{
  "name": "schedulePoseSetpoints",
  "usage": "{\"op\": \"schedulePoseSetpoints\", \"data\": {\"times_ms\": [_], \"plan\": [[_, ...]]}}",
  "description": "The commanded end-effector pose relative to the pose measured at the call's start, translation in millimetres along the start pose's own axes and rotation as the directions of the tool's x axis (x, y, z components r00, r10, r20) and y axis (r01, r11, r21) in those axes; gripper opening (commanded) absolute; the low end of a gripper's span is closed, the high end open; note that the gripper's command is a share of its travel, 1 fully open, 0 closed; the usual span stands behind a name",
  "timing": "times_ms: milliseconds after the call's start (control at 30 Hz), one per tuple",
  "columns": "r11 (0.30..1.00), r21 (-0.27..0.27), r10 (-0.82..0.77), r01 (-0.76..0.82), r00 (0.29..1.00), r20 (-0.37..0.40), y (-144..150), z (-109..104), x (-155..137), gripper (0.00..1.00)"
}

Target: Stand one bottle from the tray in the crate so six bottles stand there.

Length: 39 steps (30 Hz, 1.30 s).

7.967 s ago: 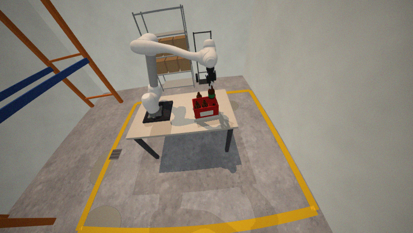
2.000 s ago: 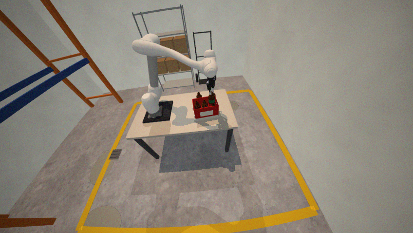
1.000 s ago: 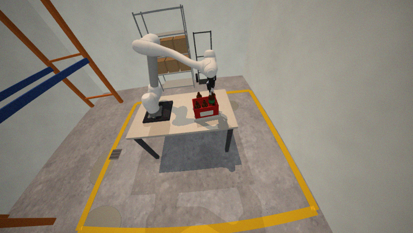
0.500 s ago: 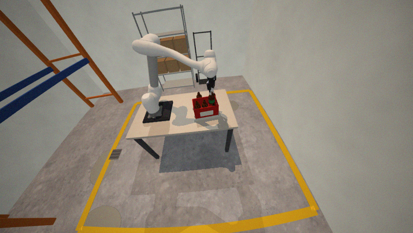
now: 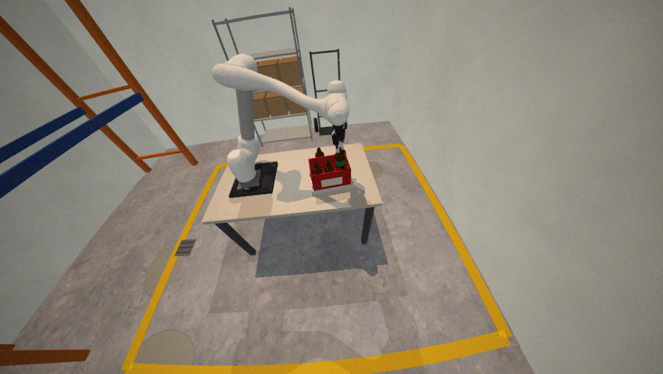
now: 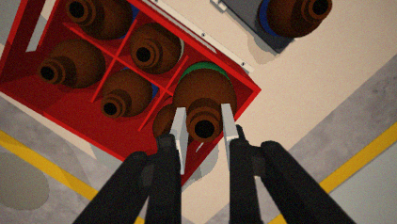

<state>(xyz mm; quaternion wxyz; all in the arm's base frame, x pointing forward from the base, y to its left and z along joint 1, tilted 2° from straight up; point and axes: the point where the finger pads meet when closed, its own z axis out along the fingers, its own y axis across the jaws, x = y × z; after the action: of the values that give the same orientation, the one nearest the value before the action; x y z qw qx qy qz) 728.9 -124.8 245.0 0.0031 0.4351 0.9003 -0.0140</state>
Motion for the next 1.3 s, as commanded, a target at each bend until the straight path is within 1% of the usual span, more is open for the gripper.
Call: {"op": "schedulePoseSetpoints", "data": {"times_ms": [0, 900, 1267], "plan": [[1.000, 0.000, 0.000, 0.000, 1.000, 0.000, 0, 2, 0, 0.00], [1.000, 0.000, 0.000, 0.000, 1.000, 0.000, 0, 29, 0, 0.00], [1.000, 0.000, 0.000, 0.000, 1.000, 0.000, 0, 35, 0, 0.00]]}}
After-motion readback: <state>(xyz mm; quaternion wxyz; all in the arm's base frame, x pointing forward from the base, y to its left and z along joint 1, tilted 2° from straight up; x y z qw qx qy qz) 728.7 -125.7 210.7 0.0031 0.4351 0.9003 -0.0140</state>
